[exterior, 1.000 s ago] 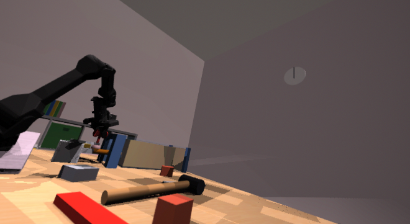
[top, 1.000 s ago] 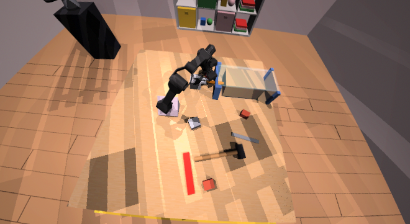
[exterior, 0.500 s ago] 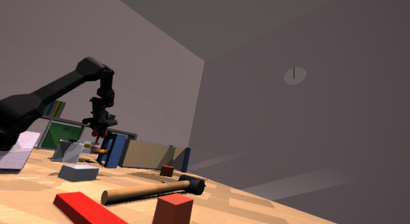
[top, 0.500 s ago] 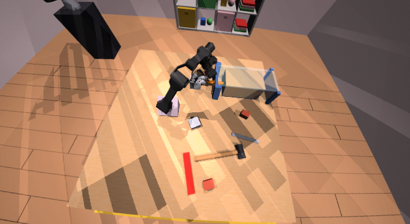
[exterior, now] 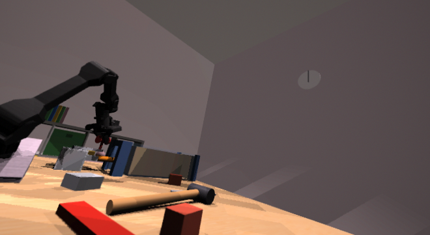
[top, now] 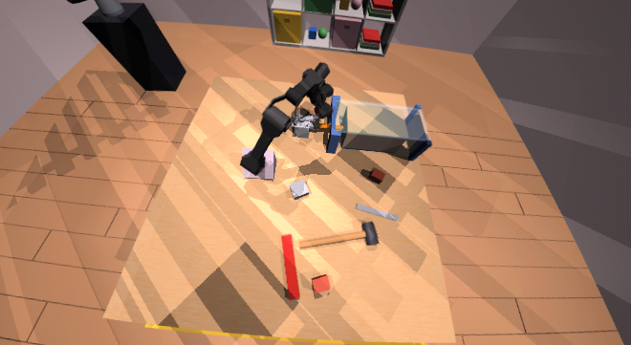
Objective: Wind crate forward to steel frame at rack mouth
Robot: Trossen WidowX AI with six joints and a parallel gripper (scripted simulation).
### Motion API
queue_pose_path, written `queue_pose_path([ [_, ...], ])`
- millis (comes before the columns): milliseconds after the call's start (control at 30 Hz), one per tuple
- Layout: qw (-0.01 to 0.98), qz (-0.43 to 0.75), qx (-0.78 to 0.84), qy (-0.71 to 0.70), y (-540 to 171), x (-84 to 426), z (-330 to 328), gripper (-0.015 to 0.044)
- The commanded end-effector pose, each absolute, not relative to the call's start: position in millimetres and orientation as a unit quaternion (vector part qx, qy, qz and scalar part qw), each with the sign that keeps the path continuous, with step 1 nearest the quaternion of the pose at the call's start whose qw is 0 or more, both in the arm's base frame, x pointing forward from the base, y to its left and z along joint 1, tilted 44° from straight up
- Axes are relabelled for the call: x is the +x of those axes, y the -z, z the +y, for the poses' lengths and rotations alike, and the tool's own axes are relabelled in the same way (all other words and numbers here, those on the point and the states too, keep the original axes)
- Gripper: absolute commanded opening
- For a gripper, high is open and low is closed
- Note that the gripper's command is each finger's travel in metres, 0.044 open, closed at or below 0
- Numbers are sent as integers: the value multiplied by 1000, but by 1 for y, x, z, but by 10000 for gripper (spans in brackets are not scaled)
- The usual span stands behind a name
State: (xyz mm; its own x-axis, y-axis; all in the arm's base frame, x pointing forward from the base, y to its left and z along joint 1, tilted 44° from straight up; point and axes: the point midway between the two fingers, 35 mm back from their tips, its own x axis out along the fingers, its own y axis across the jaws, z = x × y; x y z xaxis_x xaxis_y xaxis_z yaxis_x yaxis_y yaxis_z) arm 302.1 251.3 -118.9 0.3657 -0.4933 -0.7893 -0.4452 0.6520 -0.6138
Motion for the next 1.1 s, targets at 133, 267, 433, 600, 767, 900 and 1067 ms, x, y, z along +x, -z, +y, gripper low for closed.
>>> queue_pose_path([
  [133, 713, 569, -409, 5, 135, 292, 267, 0],
  [267, 713, 569, -408, 5, 138, 289, 270, 0],
  [433, 713, 569, -408, 5, 141, 286, 273, 0],
  [600, 713, 570, -408, 5, 144, 283, 277, 0],
  [767, 714, 570, -408, 4, 147, 279, 280, 0],
  [900, 714, 570, -408, 4, 149, 276, 283, 0],
  [1067, 714, 570, -408, 4, 151, 272, 286, 0],
])
